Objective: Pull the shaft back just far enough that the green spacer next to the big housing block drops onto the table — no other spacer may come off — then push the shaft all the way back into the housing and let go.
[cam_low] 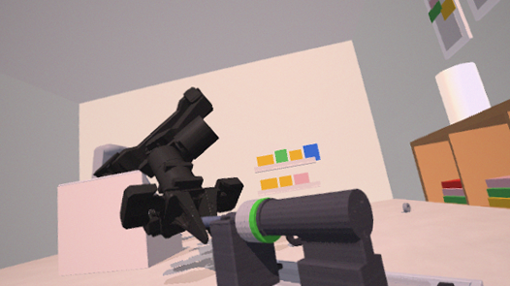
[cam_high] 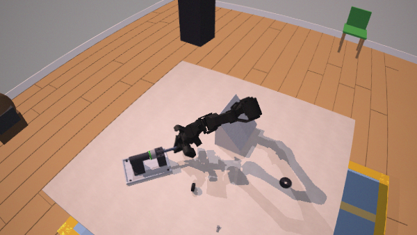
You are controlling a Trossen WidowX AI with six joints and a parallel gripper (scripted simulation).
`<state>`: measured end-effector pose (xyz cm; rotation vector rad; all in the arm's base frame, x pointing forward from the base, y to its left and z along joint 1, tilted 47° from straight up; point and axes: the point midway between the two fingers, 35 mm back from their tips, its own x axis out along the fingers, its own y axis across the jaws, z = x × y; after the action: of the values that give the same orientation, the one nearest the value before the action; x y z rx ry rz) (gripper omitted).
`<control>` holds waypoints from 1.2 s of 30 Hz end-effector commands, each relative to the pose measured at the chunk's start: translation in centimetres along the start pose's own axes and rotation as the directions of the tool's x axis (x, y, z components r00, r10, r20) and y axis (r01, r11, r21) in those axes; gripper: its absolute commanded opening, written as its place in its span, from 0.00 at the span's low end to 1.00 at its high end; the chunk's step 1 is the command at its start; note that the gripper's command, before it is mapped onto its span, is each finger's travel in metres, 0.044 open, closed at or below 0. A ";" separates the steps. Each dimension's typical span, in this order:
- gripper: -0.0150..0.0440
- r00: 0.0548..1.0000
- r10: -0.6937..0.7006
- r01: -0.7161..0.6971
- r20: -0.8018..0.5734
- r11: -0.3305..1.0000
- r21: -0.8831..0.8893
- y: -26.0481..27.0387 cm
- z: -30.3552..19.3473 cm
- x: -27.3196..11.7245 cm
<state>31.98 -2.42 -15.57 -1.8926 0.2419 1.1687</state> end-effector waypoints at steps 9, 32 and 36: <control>0.25 1.000 -0.003 0.003 0.000 1.000 0.004 -0.1 0.1 -0.1; 0.25 1.000 -0.003 0.003 0.000 1.000 0.004 -0.1 0.2 -0.3; 0.25 1.000 -0.003 0.003 0.000 1.000 0.004 -0.1 0.3 -0.3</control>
<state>31.67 -2.28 -15.42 -1.8921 0.2417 1.1691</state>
